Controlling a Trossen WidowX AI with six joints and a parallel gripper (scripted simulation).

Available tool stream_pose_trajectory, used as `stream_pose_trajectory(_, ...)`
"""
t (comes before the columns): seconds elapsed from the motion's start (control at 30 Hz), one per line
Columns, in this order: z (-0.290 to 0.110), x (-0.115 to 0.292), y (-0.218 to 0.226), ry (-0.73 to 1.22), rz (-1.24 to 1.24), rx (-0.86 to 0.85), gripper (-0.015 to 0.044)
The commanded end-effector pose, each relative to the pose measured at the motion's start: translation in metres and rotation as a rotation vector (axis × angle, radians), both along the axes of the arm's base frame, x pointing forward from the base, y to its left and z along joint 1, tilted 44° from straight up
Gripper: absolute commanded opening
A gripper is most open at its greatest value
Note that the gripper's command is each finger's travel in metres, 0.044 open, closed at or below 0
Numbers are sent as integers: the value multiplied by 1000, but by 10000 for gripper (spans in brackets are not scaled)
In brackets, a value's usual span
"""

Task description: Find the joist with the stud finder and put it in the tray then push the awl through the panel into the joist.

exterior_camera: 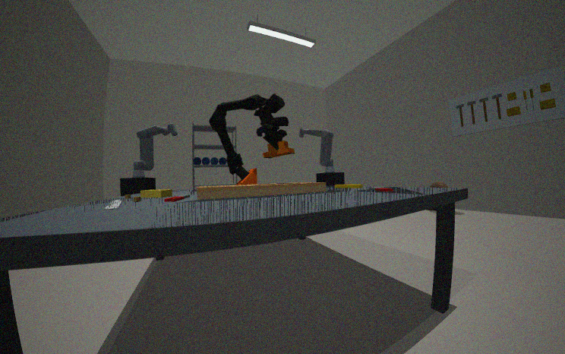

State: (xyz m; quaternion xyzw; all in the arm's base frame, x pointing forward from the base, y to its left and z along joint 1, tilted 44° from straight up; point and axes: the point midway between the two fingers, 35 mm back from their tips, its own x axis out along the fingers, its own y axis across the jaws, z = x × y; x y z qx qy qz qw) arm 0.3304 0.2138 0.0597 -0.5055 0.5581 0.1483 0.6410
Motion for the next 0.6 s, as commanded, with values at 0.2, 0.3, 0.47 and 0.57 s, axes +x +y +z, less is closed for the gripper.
stream_pose_trajectory(0.2,-62,-52,58,156,194,-27,0)
stream_pose_trajectory(0.3,-81,-72,71,203,251,-43,0)
stream_pose_trajectory(0.47,-113,-107,89,282,344,-73,0)
stream_pose_trajectory(0.57,-132,-129,97,328,398,-94,0)
